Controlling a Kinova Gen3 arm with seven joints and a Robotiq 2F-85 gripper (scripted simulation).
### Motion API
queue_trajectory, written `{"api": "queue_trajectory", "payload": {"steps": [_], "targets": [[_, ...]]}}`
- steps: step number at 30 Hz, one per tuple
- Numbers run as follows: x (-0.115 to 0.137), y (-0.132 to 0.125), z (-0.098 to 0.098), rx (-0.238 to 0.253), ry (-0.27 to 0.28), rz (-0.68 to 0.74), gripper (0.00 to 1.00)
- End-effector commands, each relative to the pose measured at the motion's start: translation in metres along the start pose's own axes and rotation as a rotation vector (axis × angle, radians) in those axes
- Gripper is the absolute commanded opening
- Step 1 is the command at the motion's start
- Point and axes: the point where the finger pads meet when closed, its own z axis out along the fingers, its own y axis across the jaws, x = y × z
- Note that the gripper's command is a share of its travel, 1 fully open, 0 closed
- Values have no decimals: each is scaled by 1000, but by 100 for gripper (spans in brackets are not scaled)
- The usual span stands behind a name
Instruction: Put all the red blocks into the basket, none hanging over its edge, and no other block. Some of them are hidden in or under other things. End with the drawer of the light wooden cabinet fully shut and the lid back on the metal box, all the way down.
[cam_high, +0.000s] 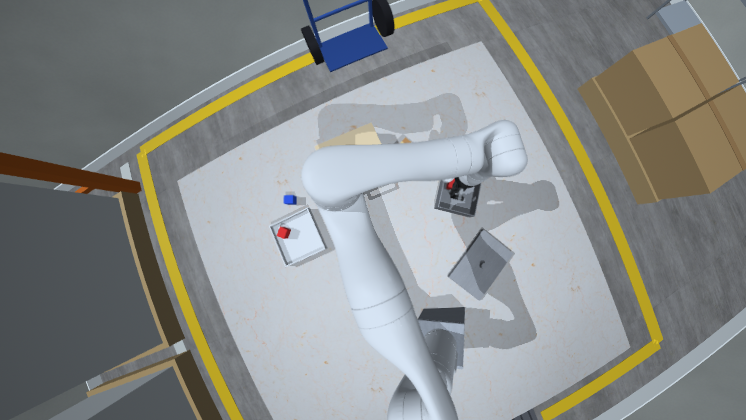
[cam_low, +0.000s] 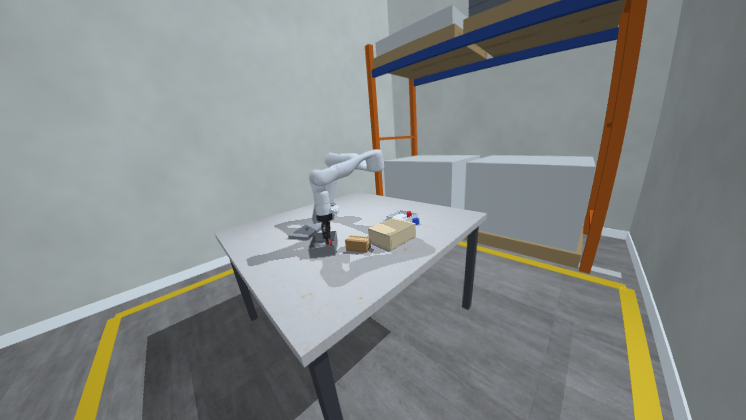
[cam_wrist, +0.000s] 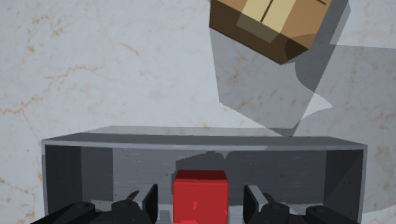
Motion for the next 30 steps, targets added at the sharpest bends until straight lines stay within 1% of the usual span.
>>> {"api": "queue_trajectory", "payload": {"steps": [1, 11, 12, 30], "targets": [[0, 1, -1, -2, 0, 0, 62], [0, 1, -1, -2, 0, 0, 62], [0, 1, -1, -2, 0, 0, 10], [0, 1, -1, -2, 0, 0, 10]]}}
